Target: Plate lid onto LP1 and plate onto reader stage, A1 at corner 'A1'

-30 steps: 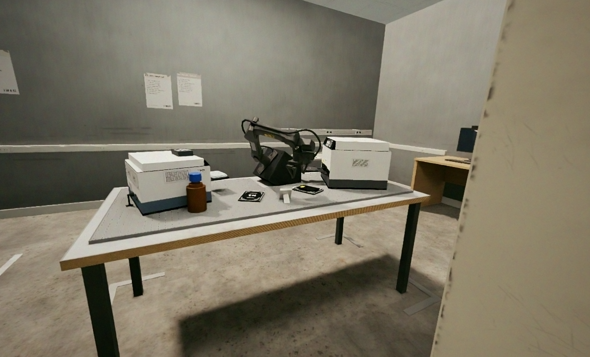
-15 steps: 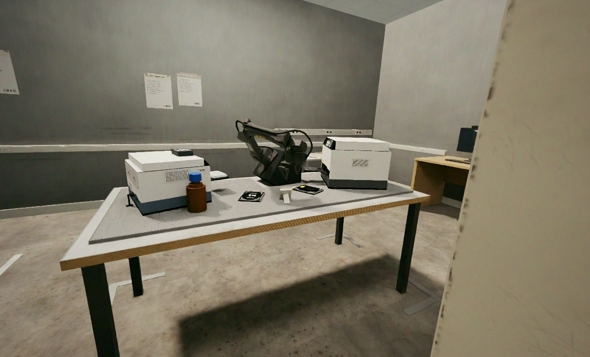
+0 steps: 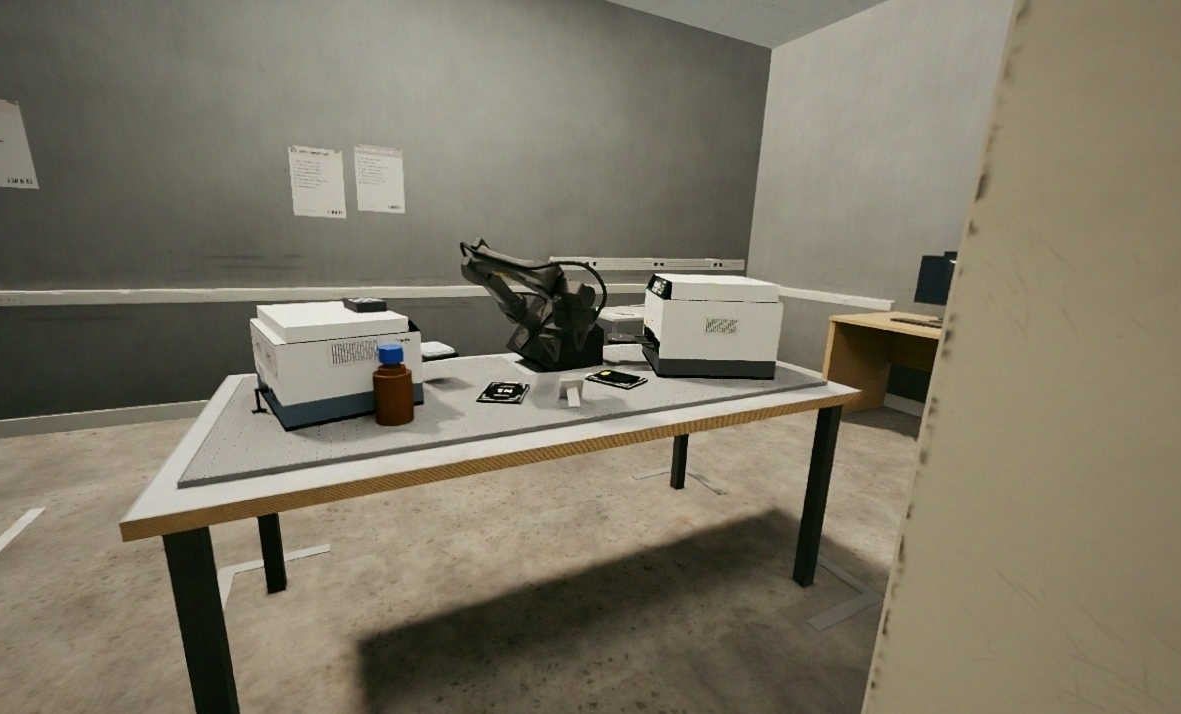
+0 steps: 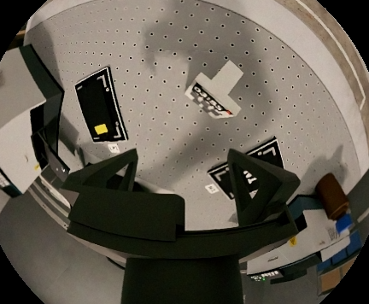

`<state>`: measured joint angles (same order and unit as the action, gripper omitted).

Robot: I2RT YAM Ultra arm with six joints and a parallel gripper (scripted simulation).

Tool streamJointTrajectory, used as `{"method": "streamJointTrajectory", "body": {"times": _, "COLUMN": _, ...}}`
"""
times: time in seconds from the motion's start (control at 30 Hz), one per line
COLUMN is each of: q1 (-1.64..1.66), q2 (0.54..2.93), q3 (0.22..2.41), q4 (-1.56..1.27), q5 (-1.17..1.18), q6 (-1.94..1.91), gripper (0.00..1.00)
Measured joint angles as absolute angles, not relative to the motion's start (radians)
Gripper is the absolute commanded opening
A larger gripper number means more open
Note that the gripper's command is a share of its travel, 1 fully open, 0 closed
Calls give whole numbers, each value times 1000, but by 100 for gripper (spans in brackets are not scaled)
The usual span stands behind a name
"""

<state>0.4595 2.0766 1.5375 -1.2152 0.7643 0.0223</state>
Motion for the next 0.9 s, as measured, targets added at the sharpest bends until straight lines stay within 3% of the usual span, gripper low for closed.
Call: {"method": "streamJointTrajectory", "body": {"times": 0.9, "q1": 323, "q2": 1850, "q3": 1518, "q4": -1256, "q5": 759, "q6": -168, "gripper": 100}}
